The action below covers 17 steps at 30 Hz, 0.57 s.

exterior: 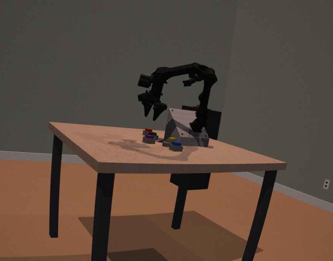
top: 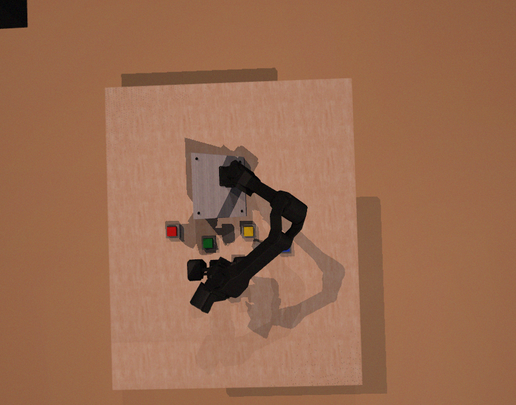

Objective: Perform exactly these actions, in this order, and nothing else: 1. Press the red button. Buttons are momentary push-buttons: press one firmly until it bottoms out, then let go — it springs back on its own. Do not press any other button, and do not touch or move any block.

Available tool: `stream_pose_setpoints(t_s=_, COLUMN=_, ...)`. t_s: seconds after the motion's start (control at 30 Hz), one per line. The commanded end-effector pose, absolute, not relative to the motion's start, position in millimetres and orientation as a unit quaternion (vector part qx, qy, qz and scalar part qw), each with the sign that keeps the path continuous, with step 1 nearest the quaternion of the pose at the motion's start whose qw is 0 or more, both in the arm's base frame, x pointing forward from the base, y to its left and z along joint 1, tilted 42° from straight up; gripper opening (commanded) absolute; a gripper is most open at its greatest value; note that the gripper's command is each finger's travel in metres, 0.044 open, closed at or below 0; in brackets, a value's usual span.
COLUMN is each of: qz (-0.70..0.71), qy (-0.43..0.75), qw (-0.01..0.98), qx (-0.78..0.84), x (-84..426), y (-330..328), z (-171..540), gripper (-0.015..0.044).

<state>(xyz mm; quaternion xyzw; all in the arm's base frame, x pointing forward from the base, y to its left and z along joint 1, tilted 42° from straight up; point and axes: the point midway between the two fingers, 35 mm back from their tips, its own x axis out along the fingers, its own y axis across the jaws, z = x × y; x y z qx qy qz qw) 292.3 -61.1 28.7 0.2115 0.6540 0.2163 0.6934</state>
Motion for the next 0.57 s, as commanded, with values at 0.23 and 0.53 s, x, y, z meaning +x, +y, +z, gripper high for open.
stream_pose_setpoints(t_s=0.23, qz=0.238, qy=0.653, qw=0.678, qx=0.24, x=268.1, y=73.6, z=153.4, gripper=0.04)
stream_pose_setpoints(t_s=0.53, qz=0.251, qy=0.655, qw=0.667, qx=0.251, x=242.0, y=106.1, z=184.2, gripper=0.04)
